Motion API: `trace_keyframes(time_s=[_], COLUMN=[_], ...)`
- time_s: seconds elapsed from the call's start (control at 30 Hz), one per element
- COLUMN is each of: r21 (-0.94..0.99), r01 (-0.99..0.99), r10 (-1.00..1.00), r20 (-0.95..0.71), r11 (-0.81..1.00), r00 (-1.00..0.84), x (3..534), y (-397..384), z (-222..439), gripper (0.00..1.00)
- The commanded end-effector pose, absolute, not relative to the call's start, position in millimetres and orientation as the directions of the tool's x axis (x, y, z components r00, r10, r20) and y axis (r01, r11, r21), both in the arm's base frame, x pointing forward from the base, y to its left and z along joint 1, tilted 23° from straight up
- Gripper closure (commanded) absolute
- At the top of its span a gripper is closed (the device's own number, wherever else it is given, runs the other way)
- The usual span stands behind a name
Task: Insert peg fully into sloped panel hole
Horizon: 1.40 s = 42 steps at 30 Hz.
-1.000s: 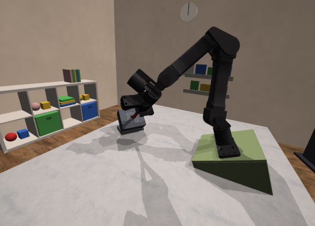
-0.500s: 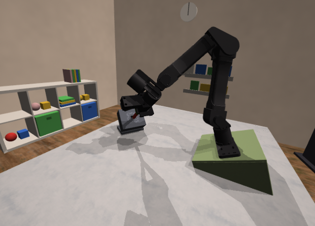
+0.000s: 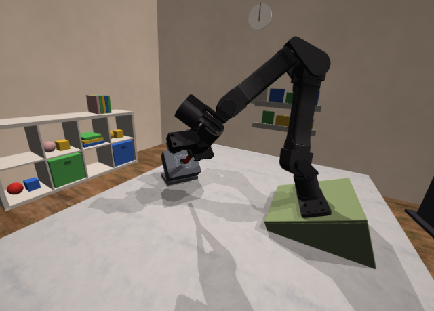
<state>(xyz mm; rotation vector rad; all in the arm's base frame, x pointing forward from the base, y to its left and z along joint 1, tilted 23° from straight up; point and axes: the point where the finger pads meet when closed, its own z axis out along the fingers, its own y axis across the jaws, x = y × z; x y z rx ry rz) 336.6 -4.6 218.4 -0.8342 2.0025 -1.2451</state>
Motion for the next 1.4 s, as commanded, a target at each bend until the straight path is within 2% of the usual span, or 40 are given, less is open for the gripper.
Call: trace_keyframes(time_s=[0.0, 1.37], r21=[-0.917, -0.917], r01=[-0.143, -0.143], r10=[-0.769, -0.769], r20=[-0.219, -0.219], r11=[0.373, 0.372], r00=[-0.601, -0.601], x=[333, 348], y=[-2, -10], z=[241, 239], gripper=[1.0, 1.0])
